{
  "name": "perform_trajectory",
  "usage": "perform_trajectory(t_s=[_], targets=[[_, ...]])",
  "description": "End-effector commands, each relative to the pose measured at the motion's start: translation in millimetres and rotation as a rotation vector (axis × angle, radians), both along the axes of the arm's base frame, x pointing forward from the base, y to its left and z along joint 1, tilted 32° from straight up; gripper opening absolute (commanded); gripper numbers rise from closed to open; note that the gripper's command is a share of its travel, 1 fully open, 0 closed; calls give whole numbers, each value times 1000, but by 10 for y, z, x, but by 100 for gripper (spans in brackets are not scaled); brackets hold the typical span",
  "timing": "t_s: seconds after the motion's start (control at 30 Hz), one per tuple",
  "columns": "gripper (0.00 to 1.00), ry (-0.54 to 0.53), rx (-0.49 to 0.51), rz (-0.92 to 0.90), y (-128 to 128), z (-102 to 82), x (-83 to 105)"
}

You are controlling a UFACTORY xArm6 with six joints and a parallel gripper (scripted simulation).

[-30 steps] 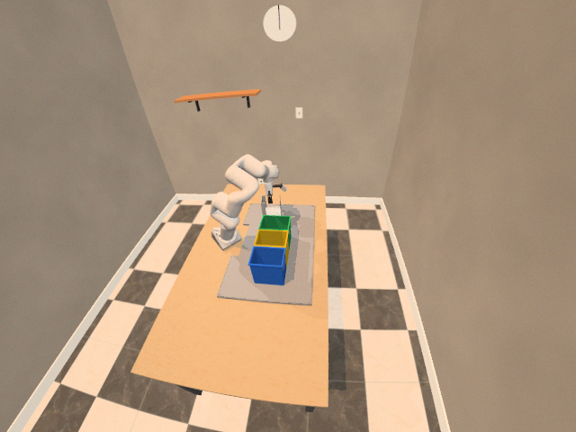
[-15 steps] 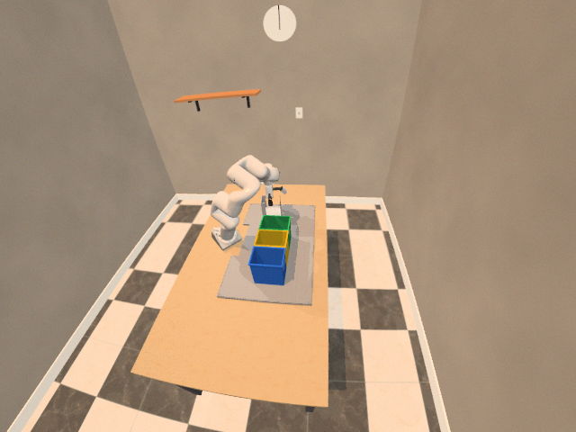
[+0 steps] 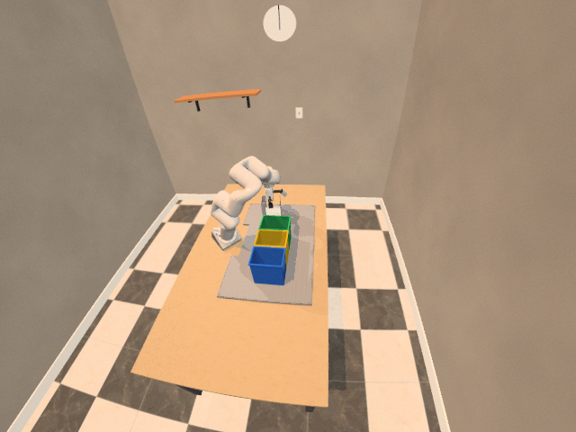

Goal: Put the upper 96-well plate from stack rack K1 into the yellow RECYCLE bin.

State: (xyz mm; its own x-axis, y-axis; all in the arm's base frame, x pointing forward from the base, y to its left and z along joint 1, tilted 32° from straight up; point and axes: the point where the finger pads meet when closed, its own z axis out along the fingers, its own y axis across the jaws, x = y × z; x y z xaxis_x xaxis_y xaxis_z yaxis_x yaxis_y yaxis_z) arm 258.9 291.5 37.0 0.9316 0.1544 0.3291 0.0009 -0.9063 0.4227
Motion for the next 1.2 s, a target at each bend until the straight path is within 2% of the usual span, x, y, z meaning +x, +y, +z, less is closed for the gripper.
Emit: perform_trajectory(t_s=[0.0,0.83,1.17], targets=[[100,-2,3,1,-7,-40,26],[100,-2,3,1,-145,-336,154],[100,-2,3,1,-148,-342,156]])
